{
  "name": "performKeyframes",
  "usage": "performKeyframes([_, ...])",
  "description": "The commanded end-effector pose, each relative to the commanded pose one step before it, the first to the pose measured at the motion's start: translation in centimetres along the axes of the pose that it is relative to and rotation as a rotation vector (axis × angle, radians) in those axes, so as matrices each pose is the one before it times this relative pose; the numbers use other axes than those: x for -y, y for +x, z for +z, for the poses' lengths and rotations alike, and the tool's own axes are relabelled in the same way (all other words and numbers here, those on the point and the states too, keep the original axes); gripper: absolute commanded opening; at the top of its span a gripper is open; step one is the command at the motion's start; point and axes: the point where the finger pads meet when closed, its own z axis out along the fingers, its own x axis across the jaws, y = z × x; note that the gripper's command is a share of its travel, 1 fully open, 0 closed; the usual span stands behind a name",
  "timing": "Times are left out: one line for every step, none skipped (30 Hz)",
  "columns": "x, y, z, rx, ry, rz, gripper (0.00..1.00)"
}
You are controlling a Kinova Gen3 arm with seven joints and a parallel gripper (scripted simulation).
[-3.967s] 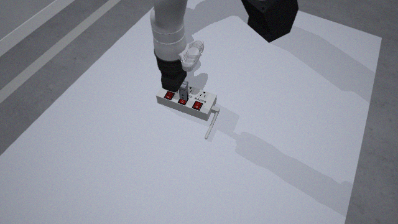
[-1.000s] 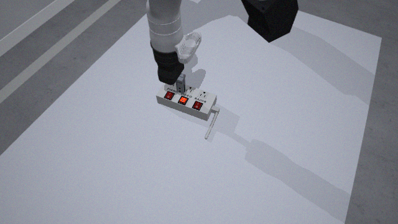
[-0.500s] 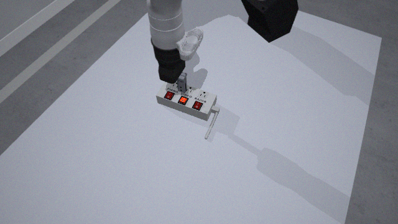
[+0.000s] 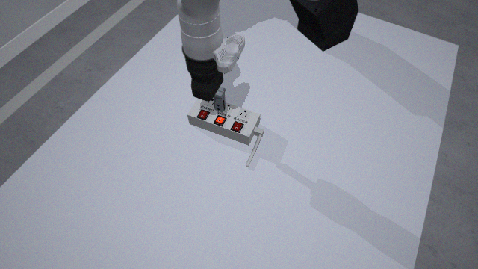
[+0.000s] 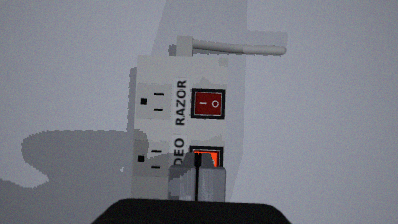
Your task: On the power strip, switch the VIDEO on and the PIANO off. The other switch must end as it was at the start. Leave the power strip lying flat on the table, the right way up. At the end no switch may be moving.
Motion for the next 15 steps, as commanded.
performKeyframes([0.011, 0.029, -0.025, -0.00088, 0.00034, 0.00001, 1.00])
performKeyframes([0.000, 0.000, -0.001, 0.00000, 0.00000, 0.00000, 1.00])
performKeyframes([0.000, 0.000, -0.002, 0.00000, 0.00000, 0.00000, 1.00])
performKeyframes([0.000, 0.000, -0.004, 0.00000, 0.00000, 0.00000, 1.00])
performKeyframes([0.000, 0.000, -0.006, 0.00000, 0.00000, 0.00000, 1.00])
performKeyframes([0.000, 0.000, -0.009, 0.00000, -0.00001, -0.00001, 1.00])
performKeyframes([0.000, 0.000, -0.012, 0.00000, -0.00001, -0.00001, 1.00])
performKeyframes([0.000, 0.000, -0.016, 0.00000, -0.00001, -0.00001, 1.00])
performKeyframes([0.000, 0.000, -0.020, 0.00001, -0.00001, -0.00001, 1.00])
performKeyframes([0.000, 0.000, -0.024, 0.00001, -0.00001, -0.00001, 1.00])
performKeyframes([0.000, 0.000, -0.028, 0.00001, -0.00001, -0.00001, 1.00])
performKeyframes([0.000, 0.000, -0.033, 0.00001, -0.00001, -0.00001, 1.00])
performKeyframes([0.000, 0.000, -0.039, 0.00000, -0.00001, -0.00001, 1.00])
performKeyframes([0.000, 0.000, -0.044, 0.00000, 0.00000, 0.00000, 1.00])
performKeyframes([0.000, 0.000, 0.000, 0.00000, 0.00000, 0.00000, 1.00])
